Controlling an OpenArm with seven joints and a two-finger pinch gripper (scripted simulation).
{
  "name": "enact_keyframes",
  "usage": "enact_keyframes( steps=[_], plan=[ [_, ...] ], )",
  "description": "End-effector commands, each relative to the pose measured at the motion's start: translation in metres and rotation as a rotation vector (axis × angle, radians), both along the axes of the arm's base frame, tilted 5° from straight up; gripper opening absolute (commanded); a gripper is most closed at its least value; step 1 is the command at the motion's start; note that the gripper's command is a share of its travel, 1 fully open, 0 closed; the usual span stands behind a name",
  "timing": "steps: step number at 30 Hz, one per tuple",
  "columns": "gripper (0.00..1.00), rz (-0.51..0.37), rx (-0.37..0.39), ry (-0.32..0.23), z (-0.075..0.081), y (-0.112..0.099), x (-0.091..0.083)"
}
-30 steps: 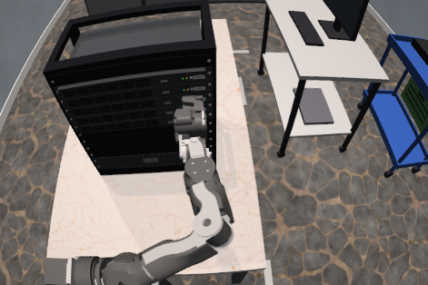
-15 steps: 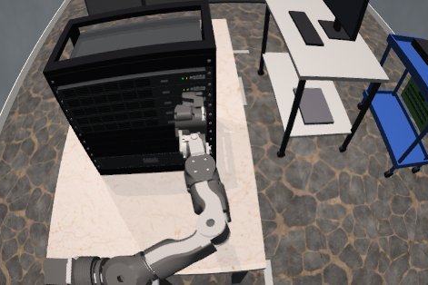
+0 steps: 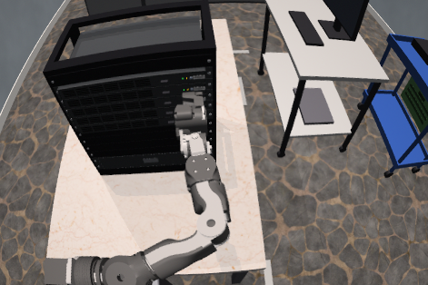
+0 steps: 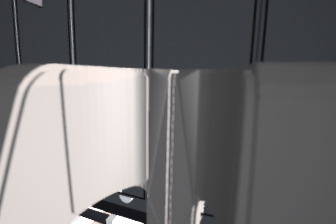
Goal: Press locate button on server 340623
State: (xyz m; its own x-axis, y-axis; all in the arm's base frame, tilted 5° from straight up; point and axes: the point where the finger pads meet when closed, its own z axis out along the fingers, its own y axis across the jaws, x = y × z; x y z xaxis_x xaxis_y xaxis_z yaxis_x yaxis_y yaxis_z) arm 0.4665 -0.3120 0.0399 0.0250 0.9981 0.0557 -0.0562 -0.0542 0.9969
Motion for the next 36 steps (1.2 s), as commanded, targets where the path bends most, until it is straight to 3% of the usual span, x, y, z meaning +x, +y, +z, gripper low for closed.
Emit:
enact_keyframes(
  steps=[1, 36],
  plan=[
    [0.0, -0.011, 0.002, -0.004, 0.0025, 0.0003, 0.0104],
    [0.0, -0.011, 0.002, -0.004, 0.0027, 0.0002, 0.0133]
  ],
)
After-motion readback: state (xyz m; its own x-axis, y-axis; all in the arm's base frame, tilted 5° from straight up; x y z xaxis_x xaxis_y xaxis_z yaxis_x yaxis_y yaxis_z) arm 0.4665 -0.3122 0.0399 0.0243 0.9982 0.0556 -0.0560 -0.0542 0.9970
